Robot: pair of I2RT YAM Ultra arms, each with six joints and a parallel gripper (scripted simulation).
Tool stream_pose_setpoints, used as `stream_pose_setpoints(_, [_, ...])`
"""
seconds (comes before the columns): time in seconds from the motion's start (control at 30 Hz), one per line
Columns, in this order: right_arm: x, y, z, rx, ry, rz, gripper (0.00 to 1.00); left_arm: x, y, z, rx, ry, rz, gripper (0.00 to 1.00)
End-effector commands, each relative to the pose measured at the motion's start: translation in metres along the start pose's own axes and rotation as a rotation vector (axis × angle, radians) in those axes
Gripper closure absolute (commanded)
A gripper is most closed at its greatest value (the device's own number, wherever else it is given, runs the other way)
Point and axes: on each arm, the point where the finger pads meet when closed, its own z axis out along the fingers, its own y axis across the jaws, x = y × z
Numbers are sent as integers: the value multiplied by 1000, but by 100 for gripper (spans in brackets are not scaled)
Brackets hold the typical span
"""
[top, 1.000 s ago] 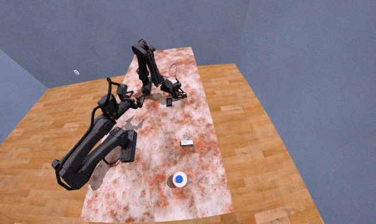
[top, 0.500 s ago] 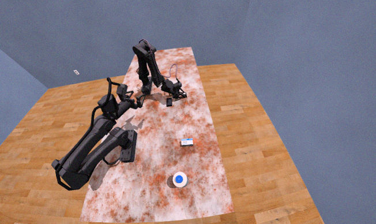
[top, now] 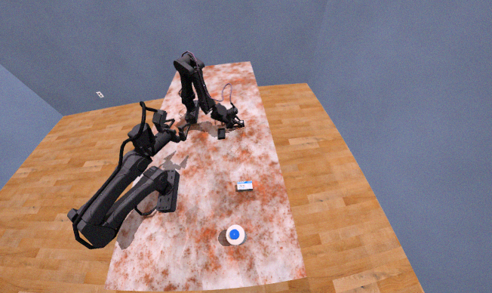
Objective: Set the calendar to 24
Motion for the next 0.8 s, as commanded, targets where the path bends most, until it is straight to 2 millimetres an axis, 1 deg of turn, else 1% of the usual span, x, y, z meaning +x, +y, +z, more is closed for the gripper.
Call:
stream_pose_setpoints(0.0, [-1, 0, -2, -2, -19, -7, 0, -16, -4, -2, 9, -48, -33, 73])
stream_pose_setpoints(0.03, [-1, 0, -2, -2, -19, -7, 0, -16, -4, -2, 9, -48, -33, 74])
stream_pose_setpoints(0.07, [-1, 0, -2, -2, -19, -7, 0, -16, -4, -2, 9, -48, -33, 85])
stream_pose_setpoints(0.1, [-1, 0, -2, -2, -19, -7, 0, -12, -1, -4, 6, -40, -28, 97])
stream_pose_setpoints(0.13, [-1, 0, -2, -2, -19, -7, 0, -12, -1, -4, 6, -40, -28, 100])
stream_pose_setpoints(0.17, [-1, 0, -2, -2, -19, -7, 0, -12, -1, -4, 6, -40, -28, 100])
stream_pose_setpoints(0.2, [-1, 0, -2, -2, -19, -7, 0, -12, -1, -4, 6, -40, -28, 89])
stream_pose_setpoints(0.27, [-1, 0, -2, -2, -19, -7, 0, -12, -1, -4, 6, -40, -28, 89])
stream_pose_setpoints(0.3, [-1, 0, -2, -2, -19, -7, 0, -10, 1, -4, 1, -30, -21, 77])
stream_pose_setpoints(0.33, [-1, 0, -2, -2, -19, -7, 0, -10, 2, -6, -4, -22, -14, 74])
stream_pose_setpoints(0.4, [-1, 0, -2, -2, -19, -7, 0, -20, -1, -9, 1, -30, -20, 74])
stream_pose_setpoints(0.43, [-1, 0, -2, -2, -19, -7, 0, -29, -4, -13, 5, -37, -26, 74])
stream_pose_setpoints(0.53, [-1, 0, -2, -2, -19, -7, 0, -49, -3, -28, 5, -38, -26, 74])
stream_pose_setpoints(0.6, [-1, 0, -2, -2, -19, -7, 0, -58, -3, -35, 6, -38, -29, 74])
stream_pose_setpoints(0.67, [-1, 0, -2, -2, -19, -7, 0, -66, -5, -38, 14, -52, -39, 74])
stream_pose_setpoints(0.7, [-1, -1, -2, 0, -18, 4, 0, -66, -6, -36, 18, -58, -42, 74])
stream_pose_setpoints(0.77, [3, -9, -1, 56, -2, 23, 0, -63, -7, -34, 31, -67, -46, 74])
